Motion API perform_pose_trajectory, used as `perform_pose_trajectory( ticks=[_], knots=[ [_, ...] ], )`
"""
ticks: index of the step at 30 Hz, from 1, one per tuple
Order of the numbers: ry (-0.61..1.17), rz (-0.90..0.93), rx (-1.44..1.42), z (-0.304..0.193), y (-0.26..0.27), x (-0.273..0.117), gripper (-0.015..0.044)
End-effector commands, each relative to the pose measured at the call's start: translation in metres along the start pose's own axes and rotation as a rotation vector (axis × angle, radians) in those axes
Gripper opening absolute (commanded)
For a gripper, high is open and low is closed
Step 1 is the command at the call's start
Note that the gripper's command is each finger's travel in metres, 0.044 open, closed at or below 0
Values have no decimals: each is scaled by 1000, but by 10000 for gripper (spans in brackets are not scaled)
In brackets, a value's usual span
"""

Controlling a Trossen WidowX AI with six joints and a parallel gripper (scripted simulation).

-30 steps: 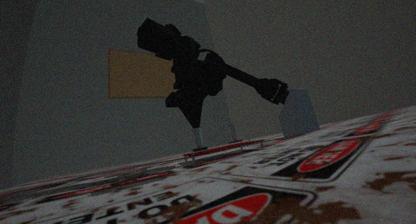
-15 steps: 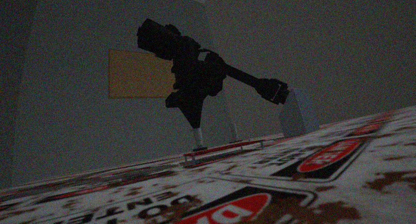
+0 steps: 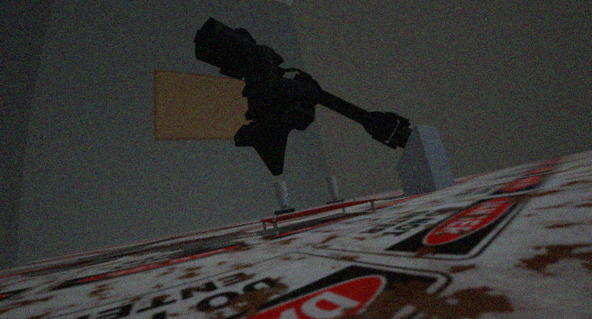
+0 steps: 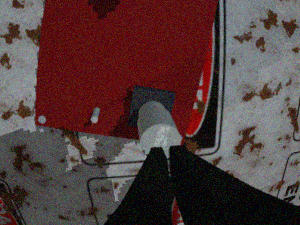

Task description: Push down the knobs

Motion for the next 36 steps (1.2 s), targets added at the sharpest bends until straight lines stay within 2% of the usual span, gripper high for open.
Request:
perform_pose_trajectory(
  ticks=[1,8,15,26,36],
  knots=[
    [-3,0,0,0,1,2,79],
    [-2,-2,0,6,-1,-1,263],
    [-3,-11,-3,75,-17,-22,440],
    [-11,-5,-4,193,-30,-23,440],
    [-11,-5,-4,195,-30,-22,440]
  ],
)
Point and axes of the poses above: the point midway between the two fingers, 35 mm back from their tips, its own x axis out along the fingers, its own y axis across the jaws, z = x × y, the point moved 9 cm from there along -x, back along the fingers, and after that the axes turned 10 degrees about -x, right-handed, at the moved point
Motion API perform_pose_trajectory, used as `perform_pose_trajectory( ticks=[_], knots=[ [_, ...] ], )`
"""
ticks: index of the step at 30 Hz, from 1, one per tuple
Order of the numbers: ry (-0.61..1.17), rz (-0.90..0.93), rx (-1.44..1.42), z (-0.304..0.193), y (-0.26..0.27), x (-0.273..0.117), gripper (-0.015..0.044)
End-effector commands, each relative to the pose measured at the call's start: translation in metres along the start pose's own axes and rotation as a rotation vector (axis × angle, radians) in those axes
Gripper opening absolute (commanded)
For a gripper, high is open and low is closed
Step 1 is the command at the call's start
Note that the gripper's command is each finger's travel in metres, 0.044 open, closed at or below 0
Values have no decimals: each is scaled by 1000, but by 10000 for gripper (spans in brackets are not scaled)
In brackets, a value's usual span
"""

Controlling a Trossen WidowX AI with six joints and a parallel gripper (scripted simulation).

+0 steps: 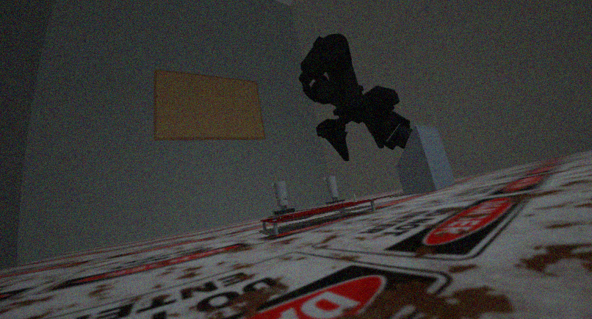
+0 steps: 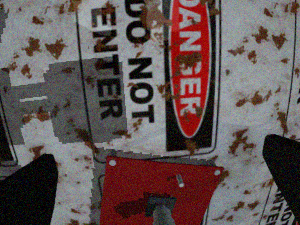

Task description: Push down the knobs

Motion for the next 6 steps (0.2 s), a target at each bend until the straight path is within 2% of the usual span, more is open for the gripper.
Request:
perform_pose_trajectory(
  ticks=[1,6],
  knots=[
    [-2,-4,5,2,0,0,440],
    [-2,-4,5,2,0,0,440]
  ],
)
Point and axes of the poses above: the point midway between the two fingers, 35 mm back from their tips, its own x axis out along the fingers, its own y axis across the jaws, z = x × y, the point moved 9 cm from there along -x, back along the fingers, and after that the axes turned 10 degrees about -x, right-handed, at the moved point
